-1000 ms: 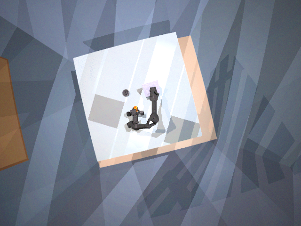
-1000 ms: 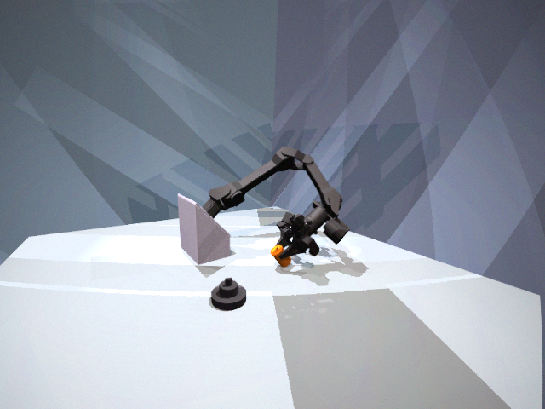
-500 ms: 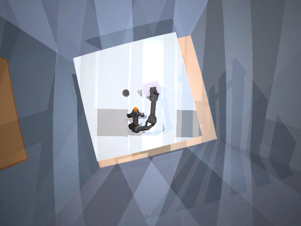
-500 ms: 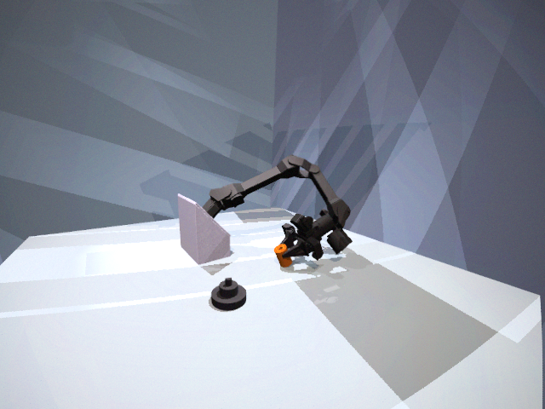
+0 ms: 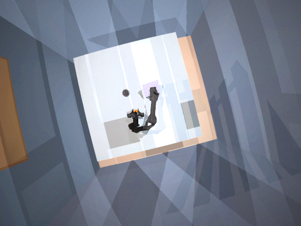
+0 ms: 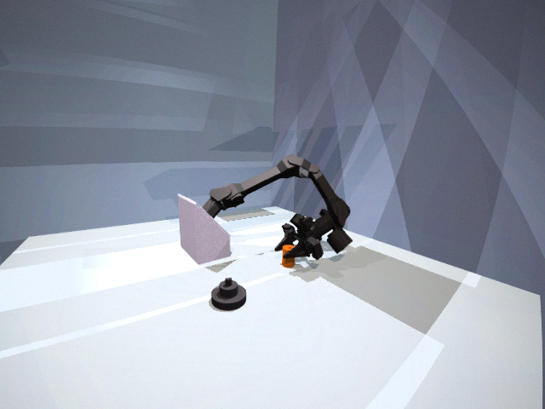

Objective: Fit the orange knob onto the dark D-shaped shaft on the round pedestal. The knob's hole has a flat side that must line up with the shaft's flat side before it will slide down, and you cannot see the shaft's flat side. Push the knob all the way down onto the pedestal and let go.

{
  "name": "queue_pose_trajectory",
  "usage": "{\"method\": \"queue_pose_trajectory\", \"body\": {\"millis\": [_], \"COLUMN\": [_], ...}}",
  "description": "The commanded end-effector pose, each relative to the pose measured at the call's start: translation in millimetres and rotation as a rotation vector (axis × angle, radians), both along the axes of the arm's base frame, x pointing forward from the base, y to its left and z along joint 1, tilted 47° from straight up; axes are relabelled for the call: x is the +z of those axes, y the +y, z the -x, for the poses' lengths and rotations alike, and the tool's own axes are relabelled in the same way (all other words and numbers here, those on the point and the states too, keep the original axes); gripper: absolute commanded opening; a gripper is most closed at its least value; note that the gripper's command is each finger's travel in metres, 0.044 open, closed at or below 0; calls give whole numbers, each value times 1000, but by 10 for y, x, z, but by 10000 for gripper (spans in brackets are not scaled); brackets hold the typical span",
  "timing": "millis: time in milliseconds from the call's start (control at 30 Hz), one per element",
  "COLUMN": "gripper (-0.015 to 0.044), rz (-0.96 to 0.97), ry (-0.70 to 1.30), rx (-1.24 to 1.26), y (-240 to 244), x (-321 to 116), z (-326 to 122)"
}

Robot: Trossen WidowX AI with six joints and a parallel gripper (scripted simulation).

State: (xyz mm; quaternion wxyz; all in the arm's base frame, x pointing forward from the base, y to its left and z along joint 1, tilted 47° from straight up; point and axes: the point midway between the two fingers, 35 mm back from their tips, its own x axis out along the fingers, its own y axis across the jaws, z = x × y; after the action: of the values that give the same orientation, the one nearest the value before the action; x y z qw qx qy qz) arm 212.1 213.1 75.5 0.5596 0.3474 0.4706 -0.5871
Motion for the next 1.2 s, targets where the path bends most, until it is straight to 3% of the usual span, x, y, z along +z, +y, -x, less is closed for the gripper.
{"method": "queue_pose_trajectory", "body": {"millis": [0, 400, 633, 867, 1033, 1167], "gripper": [260, 260, 440, 440, 440, 440], "rz": [4, 4, 4, 4, 2, 2], "ry": [-2, -2, -2, -2, -2, -2], "rx": [1, 1, 1, 1, 0, 0], "y": [-7, -7, -7, -28, -550, -574], "x": [3, 3, 3, 26, 521, 542], "z": [-4, -4, -4, -12, -127, -129]}}
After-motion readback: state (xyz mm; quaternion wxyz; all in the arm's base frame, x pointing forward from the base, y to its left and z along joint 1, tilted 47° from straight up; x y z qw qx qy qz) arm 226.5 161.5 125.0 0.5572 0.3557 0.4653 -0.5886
